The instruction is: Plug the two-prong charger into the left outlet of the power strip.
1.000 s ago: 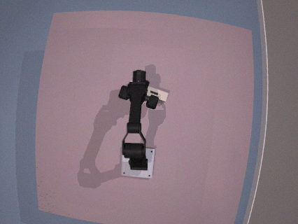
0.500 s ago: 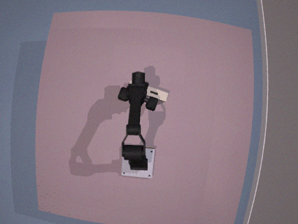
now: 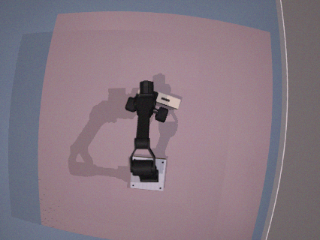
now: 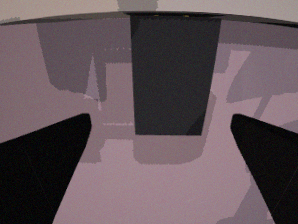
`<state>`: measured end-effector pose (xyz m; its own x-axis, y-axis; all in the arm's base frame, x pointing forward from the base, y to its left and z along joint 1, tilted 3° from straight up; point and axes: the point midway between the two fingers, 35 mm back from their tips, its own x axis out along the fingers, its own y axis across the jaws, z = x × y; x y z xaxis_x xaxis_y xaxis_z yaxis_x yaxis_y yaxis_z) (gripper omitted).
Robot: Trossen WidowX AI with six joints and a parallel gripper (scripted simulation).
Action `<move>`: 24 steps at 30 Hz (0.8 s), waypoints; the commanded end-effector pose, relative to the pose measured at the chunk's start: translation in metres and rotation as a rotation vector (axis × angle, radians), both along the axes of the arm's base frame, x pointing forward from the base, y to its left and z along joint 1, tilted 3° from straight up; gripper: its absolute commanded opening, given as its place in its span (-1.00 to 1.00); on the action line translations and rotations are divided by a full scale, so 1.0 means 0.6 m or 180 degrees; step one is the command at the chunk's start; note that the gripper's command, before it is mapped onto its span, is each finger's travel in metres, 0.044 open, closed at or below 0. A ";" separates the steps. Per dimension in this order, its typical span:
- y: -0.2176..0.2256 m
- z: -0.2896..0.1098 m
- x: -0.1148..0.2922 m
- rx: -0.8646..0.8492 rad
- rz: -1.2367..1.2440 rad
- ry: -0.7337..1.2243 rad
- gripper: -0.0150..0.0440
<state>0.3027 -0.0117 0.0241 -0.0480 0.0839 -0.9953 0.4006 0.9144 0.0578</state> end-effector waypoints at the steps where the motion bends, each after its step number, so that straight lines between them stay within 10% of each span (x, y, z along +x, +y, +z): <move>1: 0.003 0.003 -0.008 -0.0006 -0.0009 -0.0019 1.00; 24: 0.021 0.000 -0.050 -0.0003 -0.0009 -0.0012 1.00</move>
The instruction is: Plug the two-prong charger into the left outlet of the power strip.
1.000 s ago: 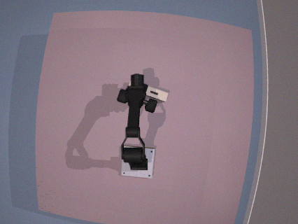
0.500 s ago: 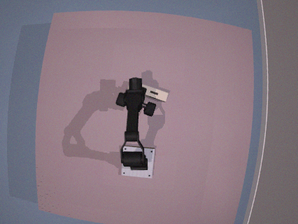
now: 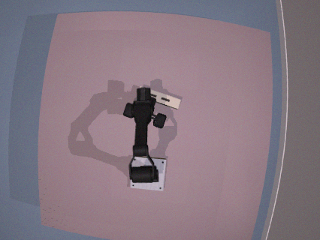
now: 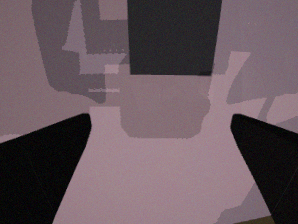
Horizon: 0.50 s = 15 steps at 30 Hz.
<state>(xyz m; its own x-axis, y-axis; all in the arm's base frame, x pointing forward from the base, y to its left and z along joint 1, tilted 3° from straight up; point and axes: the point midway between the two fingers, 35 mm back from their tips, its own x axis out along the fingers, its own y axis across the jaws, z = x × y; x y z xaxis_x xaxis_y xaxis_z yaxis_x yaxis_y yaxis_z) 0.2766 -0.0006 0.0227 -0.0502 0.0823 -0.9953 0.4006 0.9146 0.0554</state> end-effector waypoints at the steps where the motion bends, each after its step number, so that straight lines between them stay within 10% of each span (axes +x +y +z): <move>1: 0.003 0.002 -0.009 0.0003 -0.0009 -0.0019 1.00; 15: -0.017 0.127 0.020 -0.0880 -0.0502 -0.1656 1.00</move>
